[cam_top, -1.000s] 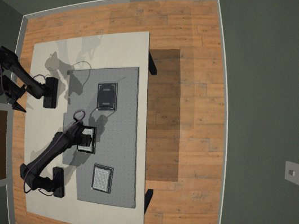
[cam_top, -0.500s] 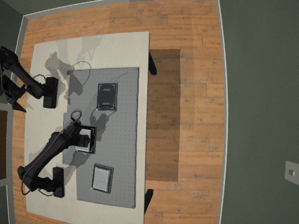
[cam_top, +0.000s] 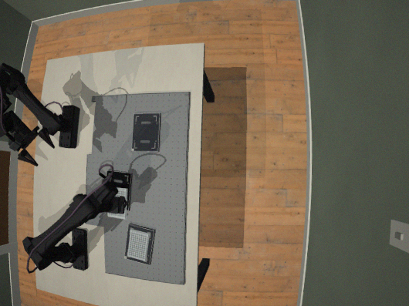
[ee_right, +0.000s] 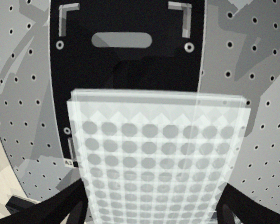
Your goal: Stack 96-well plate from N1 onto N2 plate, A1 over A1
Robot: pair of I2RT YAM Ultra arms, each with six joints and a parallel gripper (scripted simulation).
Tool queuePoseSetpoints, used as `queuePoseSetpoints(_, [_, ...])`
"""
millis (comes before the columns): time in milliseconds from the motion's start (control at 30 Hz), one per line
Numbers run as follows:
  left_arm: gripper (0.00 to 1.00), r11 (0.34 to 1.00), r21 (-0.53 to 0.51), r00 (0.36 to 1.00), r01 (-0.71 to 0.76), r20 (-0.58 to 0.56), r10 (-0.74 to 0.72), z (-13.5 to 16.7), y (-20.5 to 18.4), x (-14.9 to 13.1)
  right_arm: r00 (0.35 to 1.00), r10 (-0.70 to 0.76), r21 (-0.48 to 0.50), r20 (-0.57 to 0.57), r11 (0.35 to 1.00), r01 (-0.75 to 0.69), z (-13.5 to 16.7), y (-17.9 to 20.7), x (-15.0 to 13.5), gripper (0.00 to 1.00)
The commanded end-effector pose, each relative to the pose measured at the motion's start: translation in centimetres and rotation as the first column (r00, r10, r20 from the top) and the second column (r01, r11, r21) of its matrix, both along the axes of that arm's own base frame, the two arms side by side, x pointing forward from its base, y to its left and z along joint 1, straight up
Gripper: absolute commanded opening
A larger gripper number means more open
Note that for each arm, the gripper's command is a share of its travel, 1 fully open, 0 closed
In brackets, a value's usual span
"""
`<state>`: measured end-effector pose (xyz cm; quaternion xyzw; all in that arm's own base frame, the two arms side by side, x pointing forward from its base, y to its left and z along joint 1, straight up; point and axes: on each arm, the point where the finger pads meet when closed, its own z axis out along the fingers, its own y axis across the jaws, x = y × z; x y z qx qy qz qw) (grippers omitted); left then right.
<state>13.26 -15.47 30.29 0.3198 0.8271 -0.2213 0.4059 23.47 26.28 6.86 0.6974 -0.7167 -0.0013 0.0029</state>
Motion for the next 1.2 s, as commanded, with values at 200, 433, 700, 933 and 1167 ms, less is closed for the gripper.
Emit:
queuePoseSetpoints(200, [1.00,0.990,-0.105,0.991,0.092,0.110,-0.080,-5.0,-11.9,7.5,1.000,-0.015,0.005,-0.014,1.000,0.015,1.5,-12.7,4.7,0.79])
queuePoseSetpoints(433, [1.00,0.989,-0.098,0.989,0.107,0.108,-0.097,-8.4,-13.6,8.4,0.998,-0.055,0.011,-0.002,0.998,0.055,1.9,-16.1,6.9,0.79])
queuePoseSetpoints(700, [1.00,0.992,-0.051,0.991,0.117,0.065,-0.113,-11.7,-13.9,8.1,0.994,-0.109,0.011,-0.004,0.994,0.109,1.9,-18.2,7.9,0.79])
queuePoseSetpoints(933, [1.00,0.992,-0.059,0.991,0.116,0.074,-0.111,-11.2,-14.1,8.3,0.995,-0.102,0.012,-0.001,0.995,0.102,1.9,-18.0,7.9,0.79])
queuePoseSetpoints(1167, [1.00,0.992,-0.059,0.991,0.116,0.074,-0.111,-11.2,-14.1,8.3,0.995,-0.095,0.017,0.013,0.995,0.095,2.3,-17.4,8.9,0.79])
